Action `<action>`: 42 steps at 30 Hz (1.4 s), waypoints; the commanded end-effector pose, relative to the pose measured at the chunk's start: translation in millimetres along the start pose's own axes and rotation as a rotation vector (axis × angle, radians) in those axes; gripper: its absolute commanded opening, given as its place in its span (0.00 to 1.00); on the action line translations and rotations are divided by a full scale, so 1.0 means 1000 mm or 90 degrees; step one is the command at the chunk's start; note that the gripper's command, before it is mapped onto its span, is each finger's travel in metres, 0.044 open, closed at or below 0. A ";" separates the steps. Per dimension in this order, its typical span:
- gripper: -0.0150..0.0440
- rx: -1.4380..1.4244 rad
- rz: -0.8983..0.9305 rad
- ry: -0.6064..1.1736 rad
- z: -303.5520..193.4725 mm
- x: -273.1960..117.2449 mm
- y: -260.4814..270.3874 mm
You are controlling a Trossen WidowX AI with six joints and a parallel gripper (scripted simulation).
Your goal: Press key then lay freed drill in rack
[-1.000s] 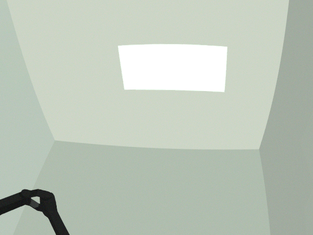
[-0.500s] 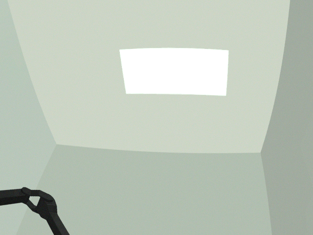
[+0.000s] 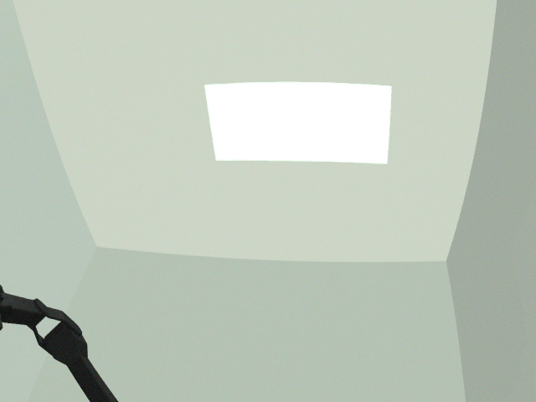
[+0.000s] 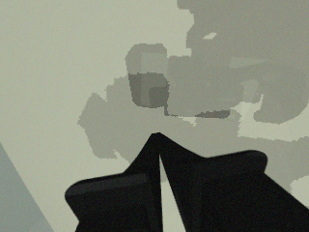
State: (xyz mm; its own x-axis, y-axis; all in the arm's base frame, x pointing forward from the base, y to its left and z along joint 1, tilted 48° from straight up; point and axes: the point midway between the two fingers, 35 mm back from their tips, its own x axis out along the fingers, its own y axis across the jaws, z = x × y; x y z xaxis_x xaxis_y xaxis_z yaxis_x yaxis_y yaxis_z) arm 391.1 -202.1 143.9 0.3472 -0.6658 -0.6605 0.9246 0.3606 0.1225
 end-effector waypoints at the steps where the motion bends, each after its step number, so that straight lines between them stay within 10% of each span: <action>1: 0.25 -0.095 -0.012 0.063 -0.059 -0.007 0.020; 19: 0.25 -0.763 -0.164 0.185 -0.316 -0.117 -0.015; 42: 0.25 -0.819 -0.186 0.171 -0.328 -0.112 -0.031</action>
State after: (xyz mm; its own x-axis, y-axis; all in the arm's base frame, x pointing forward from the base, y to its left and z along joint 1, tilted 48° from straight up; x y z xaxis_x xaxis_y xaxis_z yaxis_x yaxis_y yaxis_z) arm 272.4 78.0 -26.7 -0.0127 -0.7256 -0.6880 0.1078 0.6831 -0.7224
